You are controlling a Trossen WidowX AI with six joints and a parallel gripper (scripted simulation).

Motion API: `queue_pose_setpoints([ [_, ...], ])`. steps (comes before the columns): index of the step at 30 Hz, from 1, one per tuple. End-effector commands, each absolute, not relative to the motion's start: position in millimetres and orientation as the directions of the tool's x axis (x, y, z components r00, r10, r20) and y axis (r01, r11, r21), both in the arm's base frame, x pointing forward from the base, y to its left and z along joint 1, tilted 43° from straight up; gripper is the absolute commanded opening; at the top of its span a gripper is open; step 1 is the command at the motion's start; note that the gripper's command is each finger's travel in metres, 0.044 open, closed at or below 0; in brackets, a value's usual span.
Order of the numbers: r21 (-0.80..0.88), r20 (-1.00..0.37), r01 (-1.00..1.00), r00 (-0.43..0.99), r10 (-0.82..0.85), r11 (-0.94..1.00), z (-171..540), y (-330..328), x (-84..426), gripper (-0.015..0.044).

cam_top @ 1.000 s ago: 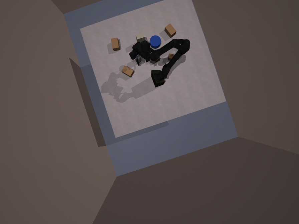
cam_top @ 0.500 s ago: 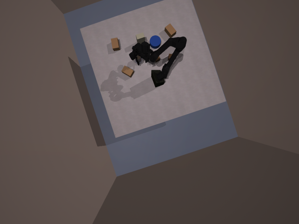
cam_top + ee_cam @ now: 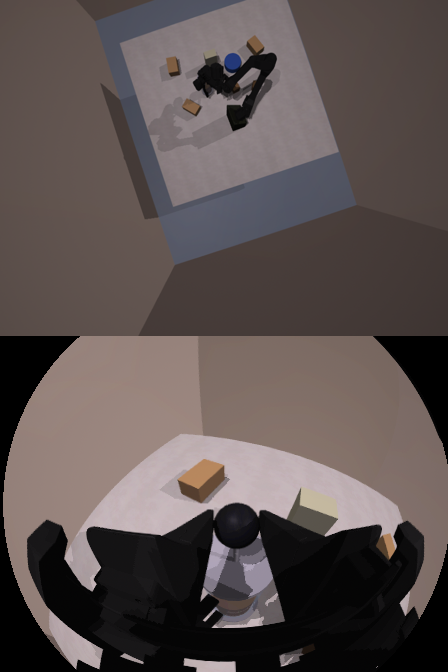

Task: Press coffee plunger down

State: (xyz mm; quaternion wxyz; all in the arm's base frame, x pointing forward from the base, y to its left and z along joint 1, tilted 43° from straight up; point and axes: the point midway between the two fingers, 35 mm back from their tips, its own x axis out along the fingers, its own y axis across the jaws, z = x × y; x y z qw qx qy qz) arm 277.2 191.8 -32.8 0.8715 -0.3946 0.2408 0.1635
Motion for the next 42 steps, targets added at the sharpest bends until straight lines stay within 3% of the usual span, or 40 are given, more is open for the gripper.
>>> queue_pose_setpoints([
  [1, -0.629, -0.576, -0.481, 0.816, 0.048, 0.611, -44.9, 179.4, 277.3, 0.013],
  [42, -0.629, -0.576, -0.48, 0.816, 0.048, 0.612, -47.3, 186.3, 285.2, 0.013],
])
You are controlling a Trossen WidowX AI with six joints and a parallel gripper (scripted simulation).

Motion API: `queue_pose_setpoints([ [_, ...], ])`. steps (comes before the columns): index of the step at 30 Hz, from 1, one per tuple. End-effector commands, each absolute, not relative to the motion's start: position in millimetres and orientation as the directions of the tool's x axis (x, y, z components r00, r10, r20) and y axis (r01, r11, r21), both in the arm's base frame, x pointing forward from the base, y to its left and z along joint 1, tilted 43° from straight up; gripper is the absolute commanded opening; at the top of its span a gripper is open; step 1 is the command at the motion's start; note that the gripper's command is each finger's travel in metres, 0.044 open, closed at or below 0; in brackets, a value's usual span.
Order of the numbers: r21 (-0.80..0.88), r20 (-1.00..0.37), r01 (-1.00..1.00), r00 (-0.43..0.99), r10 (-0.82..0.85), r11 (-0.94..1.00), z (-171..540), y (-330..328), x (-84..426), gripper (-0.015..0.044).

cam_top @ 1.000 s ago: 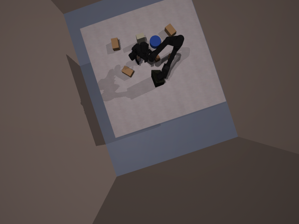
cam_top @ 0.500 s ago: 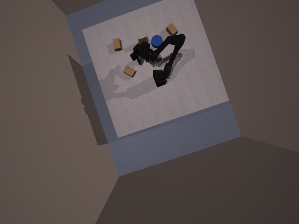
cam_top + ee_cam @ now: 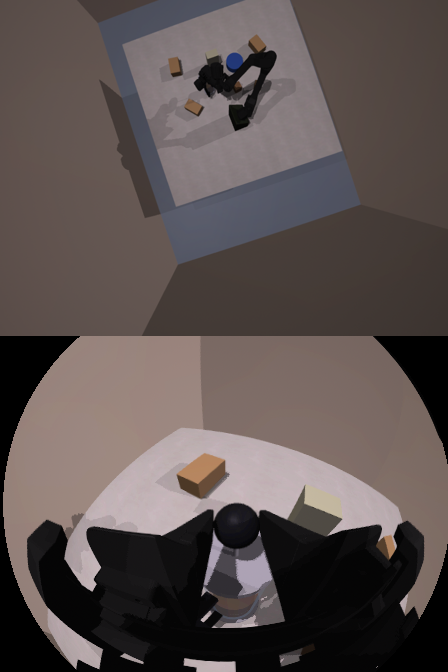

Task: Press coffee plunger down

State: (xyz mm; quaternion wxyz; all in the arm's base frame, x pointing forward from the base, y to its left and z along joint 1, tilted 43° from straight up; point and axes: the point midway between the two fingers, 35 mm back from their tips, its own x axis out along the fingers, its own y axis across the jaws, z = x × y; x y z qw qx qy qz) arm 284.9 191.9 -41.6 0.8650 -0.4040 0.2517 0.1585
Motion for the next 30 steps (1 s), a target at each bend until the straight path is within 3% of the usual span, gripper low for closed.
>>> queue_pose_setpoints([
  [1, -0.629, -0.576, -0.48, 0.816, 0.048, 0.612, -47.4, 186.4, 285.4, 0.013],
  [30, -0.629, -0.575, -0.479, 0.817, 0.048, 0.612, -48.8, 189.1, 289.7, 0.013],
])
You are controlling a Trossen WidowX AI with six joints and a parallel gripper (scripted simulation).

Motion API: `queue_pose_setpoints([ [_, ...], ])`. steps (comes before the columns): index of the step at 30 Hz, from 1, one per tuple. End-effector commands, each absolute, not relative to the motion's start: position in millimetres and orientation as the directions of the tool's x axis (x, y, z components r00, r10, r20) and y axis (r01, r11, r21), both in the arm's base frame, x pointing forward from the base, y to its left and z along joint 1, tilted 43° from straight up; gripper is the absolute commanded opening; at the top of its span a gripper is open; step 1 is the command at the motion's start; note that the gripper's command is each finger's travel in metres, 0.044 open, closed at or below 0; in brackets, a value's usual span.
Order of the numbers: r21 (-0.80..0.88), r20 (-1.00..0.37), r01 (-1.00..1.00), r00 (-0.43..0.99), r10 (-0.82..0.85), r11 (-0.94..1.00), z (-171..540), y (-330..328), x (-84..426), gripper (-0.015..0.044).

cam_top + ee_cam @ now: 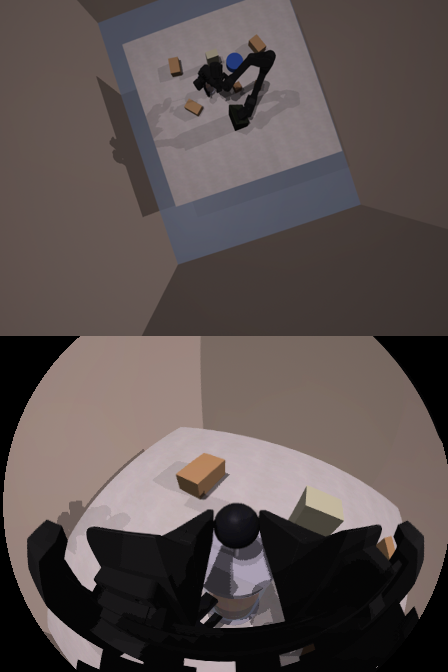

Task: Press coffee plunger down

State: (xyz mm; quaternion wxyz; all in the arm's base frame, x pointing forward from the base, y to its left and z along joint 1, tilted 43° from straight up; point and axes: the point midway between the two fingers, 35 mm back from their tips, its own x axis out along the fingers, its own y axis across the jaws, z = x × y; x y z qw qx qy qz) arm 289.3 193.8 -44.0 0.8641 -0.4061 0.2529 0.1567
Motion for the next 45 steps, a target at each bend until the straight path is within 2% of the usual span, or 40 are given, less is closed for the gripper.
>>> queue_pose_setpoints([
  [1, -0.629, -0.575, -0.479, 0.817, 0.048, 0.612, -48.9, 189.1, 289.9, 0.013],
  [28, -0.623, -0.565, -0.475, 0.823, 0.062, 0.621, -45.2, 194.5, 291.7, 0.013],
  [40, -0.623, -0.565, -0.475, 0.823, 0.062, 0.621, -45.2, 194.5, 291.7, 0.044],
  [45, -0.619, -0.556, -0.47, 0.828, 0.072, 0.629, -41.1, 198.3, 293.5, 0.044],
])
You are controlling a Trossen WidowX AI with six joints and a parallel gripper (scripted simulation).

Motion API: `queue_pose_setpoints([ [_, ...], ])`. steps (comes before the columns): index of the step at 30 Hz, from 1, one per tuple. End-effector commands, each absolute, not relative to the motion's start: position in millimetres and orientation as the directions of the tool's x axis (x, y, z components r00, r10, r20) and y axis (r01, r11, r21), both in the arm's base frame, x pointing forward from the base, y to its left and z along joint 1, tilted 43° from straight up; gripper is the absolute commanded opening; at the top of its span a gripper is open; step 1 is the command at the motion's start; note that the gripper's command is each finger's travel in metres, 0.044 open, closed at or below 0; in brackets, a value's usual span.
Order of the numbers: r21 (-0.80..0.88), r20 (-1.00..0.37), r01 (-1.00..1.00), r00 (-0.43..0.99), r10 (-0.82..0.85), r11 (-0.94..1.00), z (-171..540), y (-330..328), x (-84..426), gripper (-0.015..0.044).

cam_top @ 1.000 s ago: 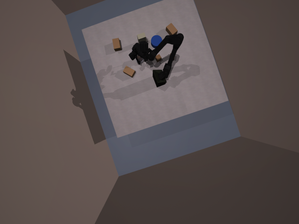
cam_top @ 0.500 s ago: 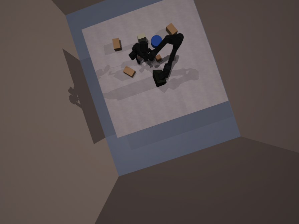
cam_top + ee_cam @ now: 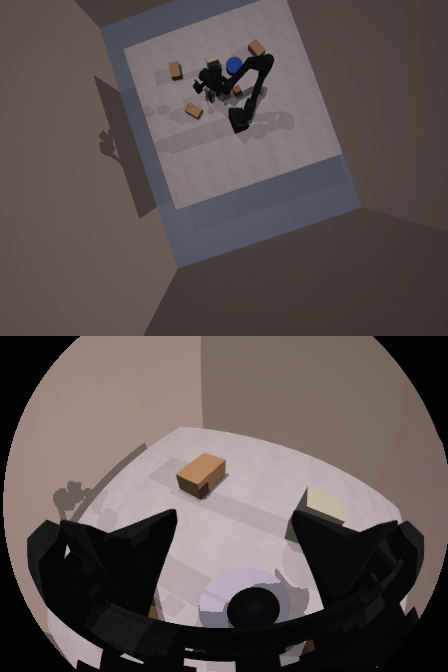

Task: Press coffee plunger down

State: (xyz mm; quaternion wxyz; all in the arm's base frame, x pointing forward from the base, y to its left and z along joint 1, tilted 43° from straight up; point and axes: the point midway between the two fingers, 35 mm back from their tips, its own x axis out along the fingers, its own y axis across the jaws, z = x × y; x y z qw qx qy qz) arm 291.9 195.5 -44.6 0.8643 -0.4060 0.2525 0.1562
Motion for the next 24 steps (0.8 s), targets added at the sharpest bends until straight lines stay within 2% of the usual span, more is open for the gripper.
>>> queue_pose_setpoints([
  [1, -0.614, -0.551, -0.474, 0.83, 0.087, 0.631, -38, 202, 293, 0.044],
  [14, -0.627, -0.576, -0.477, 0.816, 0.046, 0.616, 28, 216, 238, 0.044],
  [24, -0.627, -0.576, -0.478, 0.816, 0.045, 0.615, 28, 217, 238, 0.044],
])
